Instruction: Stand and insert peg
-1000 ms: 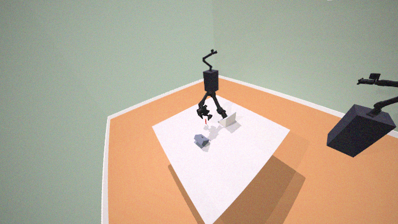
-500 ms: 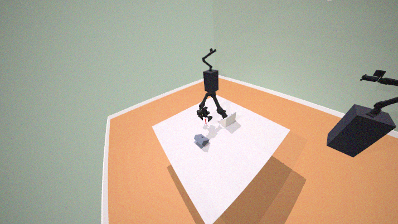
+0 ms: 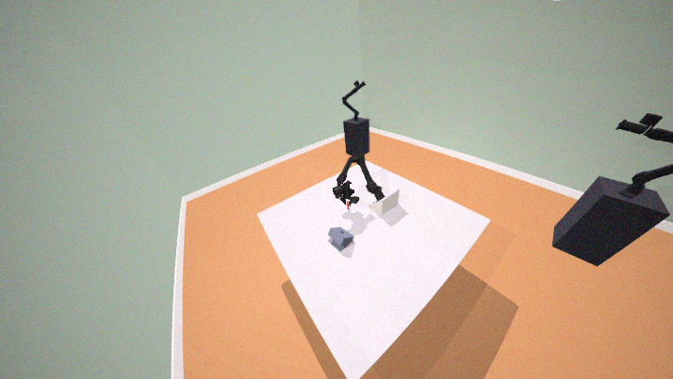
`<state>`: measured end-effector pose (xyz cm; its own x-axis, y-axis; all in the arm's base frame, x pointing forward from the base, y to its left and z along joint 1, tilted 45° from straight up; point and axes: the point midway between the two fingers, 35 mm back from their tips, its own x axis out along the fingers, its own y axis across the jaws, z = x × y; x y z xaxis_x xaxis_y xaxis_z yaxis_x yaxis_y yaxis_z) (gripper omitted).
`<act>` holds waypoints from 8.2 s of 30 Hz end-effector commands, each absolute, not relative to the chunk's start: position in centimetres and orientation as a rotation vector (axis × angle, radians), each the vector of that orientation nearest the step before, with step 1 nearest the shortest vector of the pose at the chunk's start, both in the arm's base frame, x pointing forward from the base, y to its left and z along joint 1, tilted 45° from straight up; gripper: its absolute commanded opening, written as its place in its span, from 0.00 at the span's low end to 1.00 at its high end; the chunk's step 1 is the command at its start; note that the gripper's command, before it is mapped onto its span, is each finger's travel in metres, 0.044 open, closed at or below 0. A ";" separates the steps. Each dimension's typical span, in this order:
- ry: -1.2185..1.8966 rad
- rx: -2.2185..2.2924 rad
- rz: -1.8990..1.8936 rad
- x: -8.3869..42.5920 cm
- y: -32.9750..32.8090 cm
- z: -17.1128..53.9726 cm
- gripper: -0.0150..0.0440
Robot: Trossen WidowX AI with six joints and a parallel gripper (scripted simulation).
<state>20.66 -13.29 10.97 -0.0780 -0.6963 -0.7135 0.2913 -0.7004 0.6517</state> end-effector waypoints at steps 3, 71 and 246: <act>-0.455 1.518 -1.852 20.7 -13.3 11.0 0.33; -0.192 1.454 -1.599 27.2 -4.0 12.7 0.25; 0.134 1.229 -1.050 39.7 1.4 0.7 0.25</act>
